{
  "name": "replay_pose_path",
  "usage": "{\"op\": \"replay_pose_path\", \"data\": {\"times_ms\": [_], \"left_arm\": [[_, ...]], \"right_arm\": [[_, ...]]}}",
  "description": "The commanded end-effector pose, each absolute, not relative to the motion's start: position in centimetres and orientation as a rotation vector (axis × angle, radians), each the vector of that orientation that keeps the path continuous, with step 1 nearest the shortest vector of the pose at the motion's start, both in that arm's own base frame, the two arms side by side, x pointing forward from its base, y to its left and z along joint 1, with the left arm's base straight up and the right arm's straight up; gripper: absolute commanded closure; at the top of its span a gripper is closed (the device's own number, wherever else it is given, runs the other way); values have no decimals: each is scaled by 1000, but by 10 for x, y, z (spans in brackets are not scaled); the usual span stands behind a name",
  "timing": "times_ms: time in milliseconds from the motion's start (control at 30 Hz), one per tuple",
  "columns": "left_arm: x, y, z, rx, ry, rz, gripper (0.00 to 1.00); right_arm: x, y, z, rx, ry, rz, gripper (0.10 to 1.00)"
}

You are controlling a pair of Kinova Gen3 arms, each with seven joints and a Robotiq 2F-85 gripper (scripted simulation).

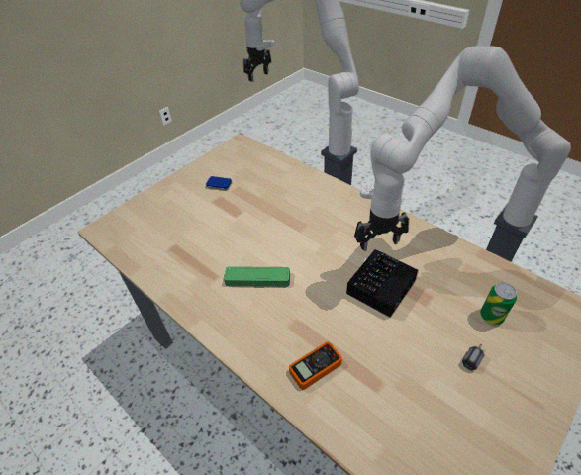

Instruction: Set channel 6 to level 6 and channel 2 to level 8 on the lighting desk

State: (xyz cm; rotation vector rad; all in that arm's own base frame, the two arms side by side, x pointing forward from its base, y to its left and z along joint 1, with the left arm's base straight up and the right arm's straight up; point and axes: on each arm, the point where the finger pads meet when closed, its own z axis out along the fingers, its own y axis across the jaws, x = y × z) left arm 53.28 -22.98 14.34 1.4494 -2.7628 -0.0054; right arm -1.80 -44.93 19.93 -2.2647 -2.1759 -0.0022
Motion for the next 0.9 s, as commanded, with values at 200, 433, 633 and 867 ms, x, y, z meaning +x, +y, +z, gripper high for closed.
{"op": "replay_pose_path", "data": {"times_ms": [200,433,633,867], "left_arm": [[527,-241,130,1894,-2492,-8,1],[524,-245,125,2067,-2356,-6,1],[522,-249,120,2210,-2228,-3,1],[521,-251,118,2288,-2152,0,1]], "right_arm": [[-18,-450,200,-2265,-2177,0,99],[-18,-450,200,-2265,-2177,0,99],[-18,-450,200,-2265,-2177,0,99],[-18,-450,200,-2265,-2177,0,99]]}}
